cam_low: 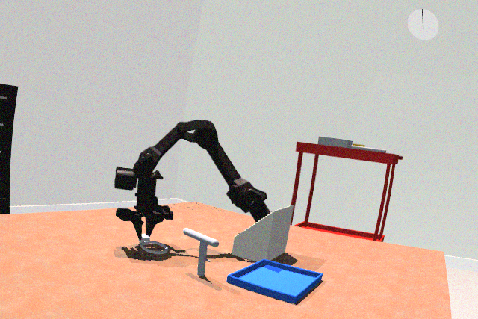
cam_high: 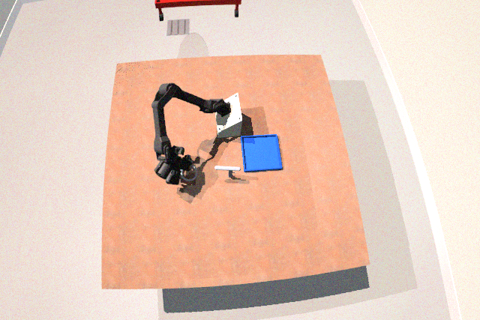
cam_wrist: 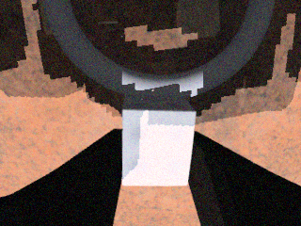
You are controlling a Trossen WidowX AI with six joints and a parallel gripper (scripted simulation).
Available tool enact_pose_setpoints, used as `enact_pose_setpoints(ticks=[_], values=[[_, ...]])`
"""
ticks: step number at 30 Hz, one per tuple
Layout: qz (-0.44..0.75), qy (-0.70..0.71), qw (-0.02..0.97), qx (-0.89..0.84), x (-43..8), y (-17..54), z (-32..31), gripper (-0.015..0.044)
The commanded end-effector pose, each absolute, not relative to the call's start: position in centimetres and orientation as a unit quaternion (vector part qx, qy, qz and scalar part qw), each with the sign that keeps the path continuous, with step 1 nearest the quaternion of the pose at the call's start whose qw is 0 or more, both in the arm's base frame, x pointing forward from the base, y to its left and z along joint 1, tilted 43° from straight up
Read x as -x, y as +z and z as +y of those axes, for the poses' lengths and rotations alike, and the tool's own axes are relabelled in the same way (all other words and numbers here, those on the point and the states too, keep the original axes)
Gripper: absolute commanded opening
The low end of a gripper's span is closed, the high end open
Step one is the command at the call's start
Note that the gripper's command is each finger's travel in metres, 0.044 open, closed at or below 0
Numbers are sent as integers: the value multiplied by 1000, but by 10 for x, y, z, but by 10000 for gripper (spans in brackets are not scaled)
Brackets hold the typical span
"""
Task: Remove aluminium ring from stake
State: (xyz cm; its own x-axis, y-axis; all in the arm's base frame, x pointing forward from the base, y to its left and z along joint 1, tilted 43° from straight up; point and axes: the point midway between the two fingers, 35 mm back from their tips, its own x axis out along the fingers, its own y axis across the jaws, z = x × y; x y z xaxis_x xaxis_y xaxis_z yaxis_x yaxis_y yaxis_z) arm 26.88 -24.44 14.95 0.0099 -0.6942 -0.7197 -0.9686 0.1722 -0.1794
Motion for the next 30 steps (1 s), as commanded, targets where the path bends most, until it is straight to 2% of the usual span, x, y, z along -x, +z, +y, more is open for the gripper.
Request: enact_pose_setpoints(ticks=[1,9,30], values=[[677,191,358,614,-269,150,-244,54],[677,191,358,614,-269,150,-244,1],[676,194,359,614,-270,165,-228,0]])
